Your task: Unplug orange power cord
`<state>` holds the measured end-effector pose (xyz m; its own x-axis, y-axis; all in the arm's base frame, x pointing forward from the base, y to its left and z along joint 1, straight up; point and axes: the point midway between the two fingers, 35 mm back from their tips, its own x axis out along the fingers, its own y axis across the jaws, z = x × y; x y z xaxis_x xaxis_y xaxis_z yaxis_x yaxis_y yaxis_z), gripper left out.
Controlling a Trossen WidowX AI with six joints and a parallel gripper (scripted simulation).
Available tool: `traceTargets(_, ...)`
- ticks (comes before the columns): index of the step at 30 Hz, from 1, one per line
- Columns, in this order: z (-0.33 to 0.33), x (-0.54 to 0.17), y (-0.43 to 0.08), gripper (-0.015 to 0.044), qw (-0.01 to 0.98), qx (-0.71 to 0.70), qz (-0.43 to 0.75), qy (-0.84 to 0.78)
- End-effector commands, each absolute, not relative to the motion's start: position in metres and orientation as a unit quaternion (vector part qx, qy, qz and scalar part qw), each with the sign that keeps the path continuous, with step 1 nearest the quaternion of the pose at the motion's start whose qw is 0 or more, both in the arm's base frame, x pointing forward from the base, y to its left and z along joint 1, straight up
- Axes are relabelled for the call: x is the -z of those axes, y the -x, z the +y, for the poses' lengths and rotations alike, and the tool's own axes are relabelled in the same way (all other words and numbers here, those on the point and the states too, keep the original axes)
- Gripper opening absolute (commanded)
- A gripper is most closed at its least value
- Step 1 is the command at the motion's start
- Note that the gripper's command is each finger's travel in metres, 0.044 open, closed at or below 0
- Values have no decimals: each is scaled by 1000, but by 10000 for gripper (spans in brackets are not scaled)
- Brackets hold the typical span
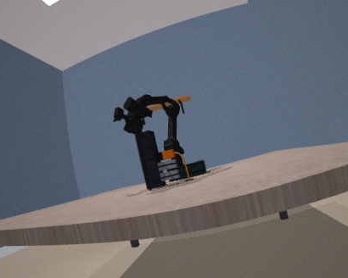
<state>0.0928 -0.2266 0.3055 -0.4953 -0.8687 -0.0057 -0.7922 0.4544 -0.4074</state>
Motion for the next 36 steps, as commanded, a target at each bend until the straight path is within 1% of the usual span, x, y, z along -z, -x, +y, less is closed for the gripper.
traceTargets(1,-227,-305,-93,374,108,179,846,491)
traceTargets(4,-228,-304,-98,295,124,177,841,496)
traceTargets(9,-229,-299,-114,164,183,179,821,510)
traceTargets(15,-229,-293,-144,160,282,187,780,526)
traceTargets(22,-228,-296,-172,160,400,259,719,506)
traceTargets(30,-220,-306,-210,160,537,327,626,461)
traceTargets(36,-198,-317,-247,160,631,340,545,434)
